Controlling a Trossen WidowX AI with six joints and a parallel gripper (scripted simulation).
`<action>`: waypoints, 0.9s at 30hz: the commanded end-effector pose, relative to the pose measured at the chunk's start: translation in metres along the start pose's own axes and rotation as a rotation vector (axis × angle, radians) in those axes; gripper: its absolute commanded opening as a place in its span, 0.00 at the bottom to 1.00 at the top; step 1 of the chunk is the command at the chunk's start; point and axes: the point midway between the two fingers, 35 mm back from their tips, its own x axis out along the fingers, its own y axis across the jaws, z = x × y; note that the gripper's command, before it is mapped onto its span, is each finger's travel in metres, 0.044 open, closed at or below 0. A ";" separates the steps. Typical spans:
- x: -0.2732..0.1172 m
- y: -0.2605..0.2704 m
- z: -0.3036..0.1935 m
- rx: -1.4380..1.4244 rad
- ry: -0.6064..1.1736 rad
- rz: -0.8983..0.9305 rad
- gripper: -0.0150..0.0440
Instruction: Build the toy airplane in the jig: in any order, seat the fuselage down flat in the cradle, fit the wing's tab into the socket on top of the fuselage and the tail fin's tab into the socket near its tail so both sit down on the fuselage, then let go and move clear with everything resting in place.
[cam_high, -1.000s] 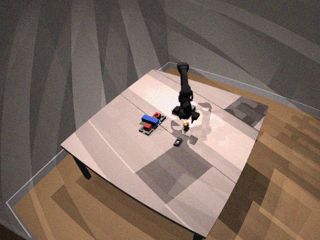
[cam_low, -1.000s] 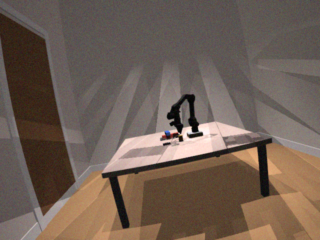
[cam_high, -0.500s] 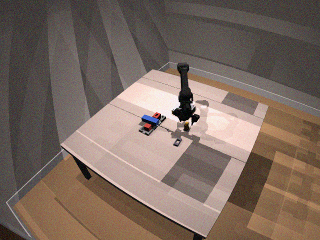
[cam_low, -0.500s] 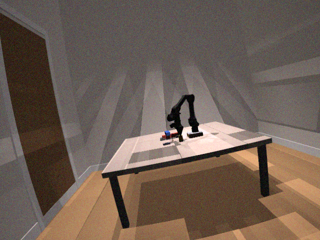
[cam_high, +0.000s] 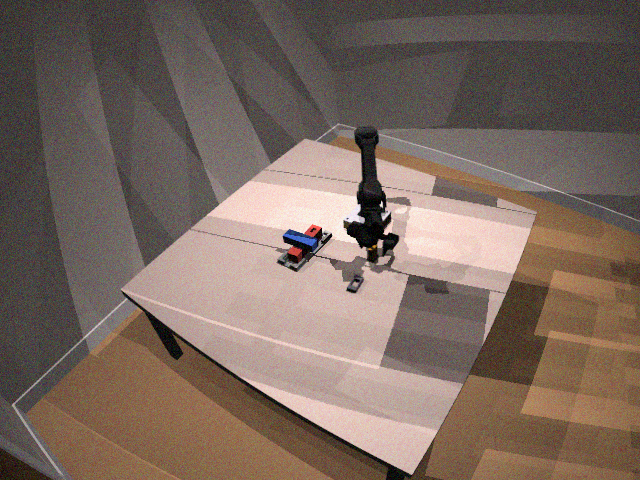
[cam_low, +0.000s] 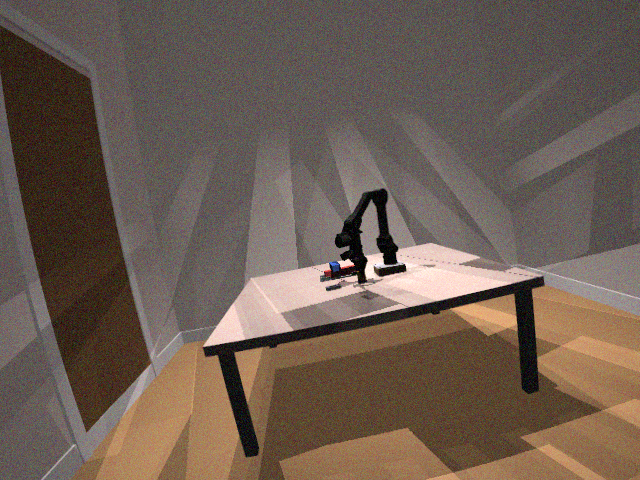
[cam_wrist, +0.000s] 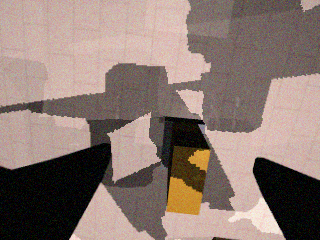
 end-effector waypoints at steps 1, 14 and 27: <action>0.011 -0.002 -0.004 0.006 0.016 -0.005 1.00; 0.018 -0.002 -0.005 0.006 0.016 -0.005 0.73; 0.018 -0.002 -0.005 0.006 0.016 -0.005 0.29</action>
